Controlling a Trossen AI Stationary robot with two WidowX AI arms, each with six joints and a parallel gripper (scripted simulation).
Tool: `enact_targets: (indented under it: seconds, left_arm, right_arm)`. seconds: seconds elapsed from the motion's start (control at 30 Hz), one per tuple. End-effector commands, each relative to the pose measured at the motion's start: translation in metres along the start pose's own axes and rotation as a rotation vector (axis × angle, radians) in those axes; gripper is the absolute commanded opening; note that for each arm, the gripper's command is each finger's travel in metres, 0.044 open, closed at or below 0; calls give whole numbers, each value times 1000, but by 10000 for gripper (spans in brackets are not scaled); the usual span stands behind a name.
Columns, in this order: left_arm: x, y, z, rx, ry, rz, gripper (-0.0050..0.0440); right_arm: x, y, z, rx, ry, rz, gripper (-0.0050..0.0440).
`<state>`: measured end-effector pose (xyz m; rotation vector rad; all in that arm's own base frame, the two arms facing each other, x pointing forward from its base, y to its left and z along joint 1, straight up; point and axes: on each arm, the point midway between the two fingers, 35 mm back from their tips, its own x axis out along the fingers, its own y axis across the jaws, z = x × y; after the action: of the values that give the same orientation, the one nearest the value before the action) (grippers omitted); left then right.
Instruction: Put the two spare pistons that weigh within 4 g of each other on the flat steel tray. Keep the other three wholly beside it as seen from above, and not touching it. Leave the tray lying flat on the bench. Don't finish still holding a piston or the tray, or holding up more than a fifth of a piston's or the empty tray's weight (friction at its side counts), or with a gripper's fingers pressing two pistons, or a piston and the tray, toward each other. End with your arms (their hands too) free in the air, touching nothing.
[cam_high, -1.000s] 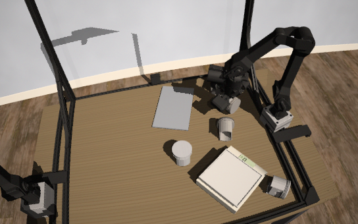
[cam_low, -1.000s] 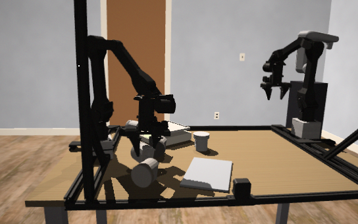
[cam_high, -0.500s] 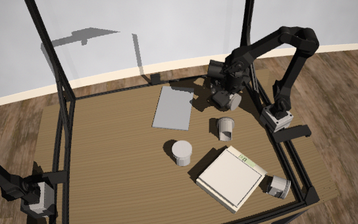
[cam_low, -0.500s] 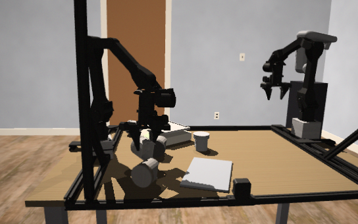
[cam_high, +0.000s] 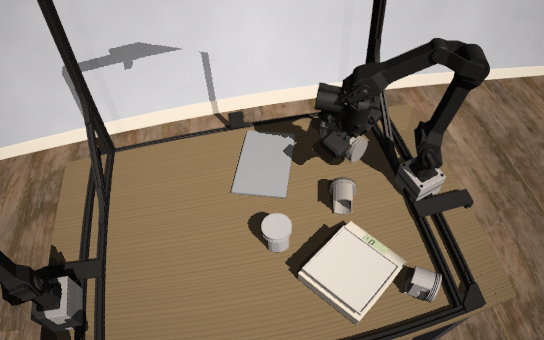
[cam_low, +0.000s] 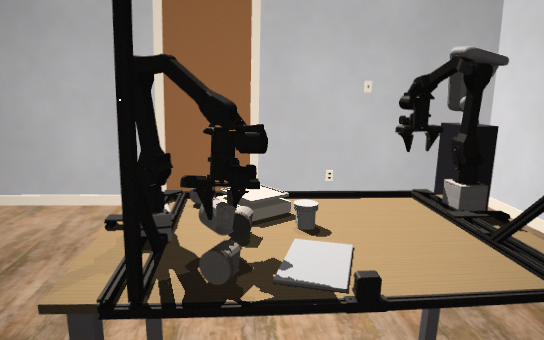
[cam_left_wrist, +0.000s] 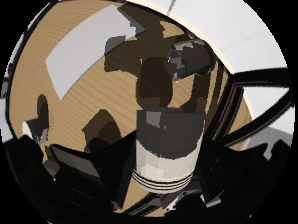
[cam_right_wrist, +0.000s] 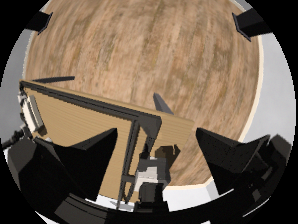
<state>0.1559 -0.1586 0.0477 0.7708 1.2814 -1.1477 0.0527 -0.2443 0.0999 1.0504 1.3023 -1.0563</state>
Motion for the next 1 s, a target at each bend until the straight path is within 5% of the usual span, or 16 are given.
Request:
enact_targets:
  seconds: [0.0,0.57,0.97]
  left_arm:
    - [-10,1,5,6,-16,14,158]
    - [-24,2,11,8,-30,29,158]
    - [-48,36,-32,-309,-26,75,158]
  right_arm:
    - [0,0,0,-4,1,3,440]
    - [0,0,0,-4,1,3,440]
    - [0,0,0,-4,1,3,440]
